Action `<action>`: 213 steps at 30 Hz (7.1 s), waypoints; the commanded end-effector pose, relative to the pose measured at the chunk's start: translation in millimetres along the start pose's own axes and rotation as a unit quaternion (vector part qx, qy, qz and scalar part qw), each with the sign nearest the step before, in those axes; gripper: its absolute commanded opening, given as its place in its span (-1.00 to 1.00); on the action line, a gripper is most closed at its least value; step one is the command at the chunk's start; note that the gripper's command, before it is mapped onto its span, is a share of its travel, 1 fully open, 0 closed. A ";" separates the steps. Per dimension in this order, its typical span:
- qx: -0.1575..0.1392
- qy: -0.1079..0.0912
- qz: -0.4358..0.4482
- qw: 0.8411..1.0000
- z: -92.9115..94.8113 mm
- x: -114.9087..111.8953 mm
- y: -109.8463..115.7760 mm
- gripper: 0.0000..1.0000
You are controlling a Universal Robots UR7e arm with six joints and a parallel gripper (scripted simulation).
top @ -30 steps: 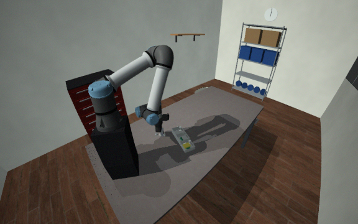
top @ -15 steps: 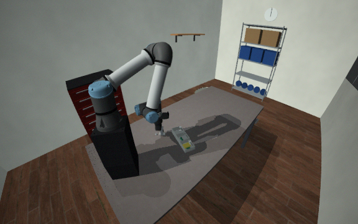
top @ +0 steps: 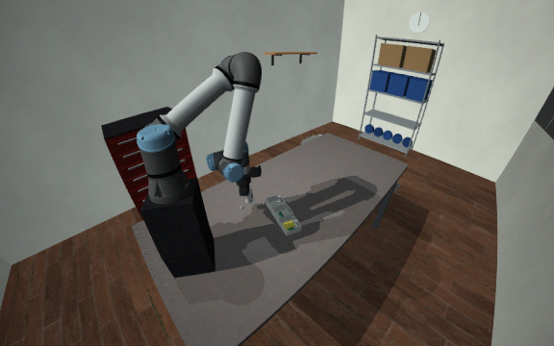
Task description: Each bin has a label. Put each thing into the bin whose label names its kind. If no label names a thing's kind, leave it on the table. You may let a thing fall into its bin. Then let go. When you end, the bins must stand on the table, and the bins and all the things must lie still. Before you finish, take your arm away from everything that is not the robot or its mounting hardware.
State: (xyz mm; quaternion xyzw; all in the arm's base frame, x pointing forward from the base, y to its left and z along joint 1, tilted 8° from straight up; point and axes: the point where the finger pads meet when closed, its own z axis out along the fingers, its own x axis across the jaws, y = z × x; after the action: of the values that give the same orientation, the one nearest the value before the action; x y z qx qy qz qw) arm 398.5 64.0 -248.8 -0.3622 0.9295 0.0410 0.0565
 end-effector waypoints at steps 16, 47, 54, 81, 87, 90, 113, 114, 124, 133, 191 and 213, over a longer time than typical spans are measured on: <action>0.000 0.000 0.000 1.000 -10.8 -0.3 -0.3 -0.02; 0.002 -0.004 0.219 0.976 -10.8 -15.6 -129.1 -0.02; 0.003 -0.007 0.297 0.955 -10.8 -15.6 -129.1 -0.02; 0.000 0.000 0.530 0.848 -10.8 -15.4 -129.2 -0.02; 0.000 0.000 0.530 0.848 -10.8 -15.4 -129.1 -0.02; 0.000 0.000 0.530 0.848 -10.8 -15.5 -129.1 -0.02; 0.000 0.000 0.530 0.848 23.2 -15.6 -129.0 -0.02; 0.000 0.000 0.530 0.848 25.2 -15.6 -129.0 -0.02; 0.000 0.000 0.530 0.848 40.6 -15.6 -129.0 -0.02; 0.000 0.000 0.530 0.848 40.6 -15.8 -129.2 -0.02; 0.000 0.000 0.530 0.848 -10.8 -15.8 -129.2 0.31; 0.000 0.000 0.530 0.848 -50.7 -15.6 -129.1 1.00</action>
State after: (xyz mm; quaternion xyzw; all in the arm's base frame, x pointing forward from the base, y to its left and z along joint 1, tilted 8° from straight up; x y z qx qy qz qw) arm 494.4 -23.6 -221.4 0.1852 0.9802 0.0647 0.0252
